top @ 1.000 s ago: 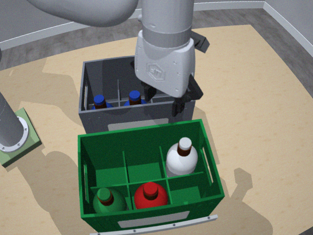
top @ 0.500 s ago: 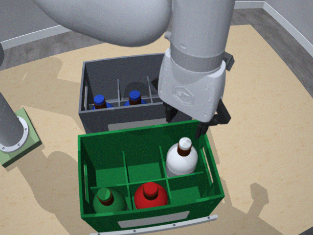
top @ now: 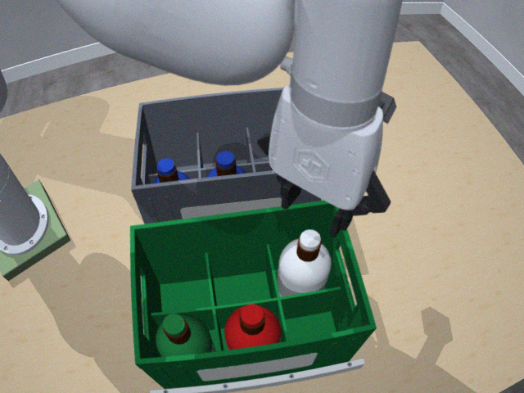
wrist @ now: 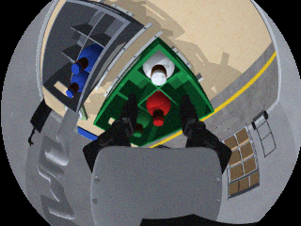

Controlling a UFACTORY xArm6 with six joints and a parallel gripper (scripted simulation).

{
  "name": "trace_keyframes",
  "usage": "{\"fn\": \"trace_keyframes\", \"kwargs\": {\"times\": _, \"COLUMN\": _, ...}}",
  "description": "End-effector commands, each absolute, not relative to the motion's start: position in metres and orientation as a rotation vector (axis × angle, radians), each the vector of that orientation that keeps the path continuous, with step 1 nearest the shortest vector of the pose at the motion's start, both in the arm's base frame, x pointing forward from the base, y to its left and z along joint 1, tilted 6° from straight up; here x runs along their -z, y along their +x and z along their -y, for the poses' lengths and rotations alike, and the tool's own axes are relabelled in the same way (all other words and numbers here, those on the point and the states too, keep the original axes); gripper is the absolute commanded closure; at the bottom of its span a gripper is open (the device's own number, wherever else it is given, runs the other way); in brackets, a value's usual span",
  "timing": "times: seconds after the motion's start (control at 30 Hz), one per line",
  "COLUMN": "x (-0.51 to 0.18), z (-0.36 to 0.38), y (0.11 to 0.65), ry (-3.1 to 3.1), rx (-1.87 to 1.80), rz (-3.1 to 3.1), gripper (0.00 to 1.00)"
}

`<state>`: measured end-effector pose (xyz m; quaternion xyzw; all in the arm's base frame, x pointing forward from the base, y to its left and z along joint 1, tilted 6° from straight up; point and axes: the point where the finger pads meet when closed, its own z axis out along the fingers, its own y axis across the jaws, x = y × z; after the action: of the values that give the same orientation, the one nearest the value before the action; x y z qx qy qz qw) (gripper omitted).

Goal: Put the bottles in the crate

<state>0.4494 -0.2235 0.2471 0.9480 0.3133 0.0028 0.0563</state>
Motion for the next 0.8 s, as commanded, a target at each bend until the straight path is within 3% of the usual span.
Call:
{"fn": "trace_keyframes", "kwargs": {"times": 0.0, "x": -0.245, "z": 0.224, "y": 0.450, "ry": 2.873, "rx": -0.014, "rz": -0.949, "gripper": 0.35}}
{"fn": "trace_keyframes", "kwargs": {"times": 0.77, "x": -0.217, "z": 0.227, "y": 0.452, "ry": 2.873, "rx": -0.014, "rz": -0.949, "gripper": 0.35}}
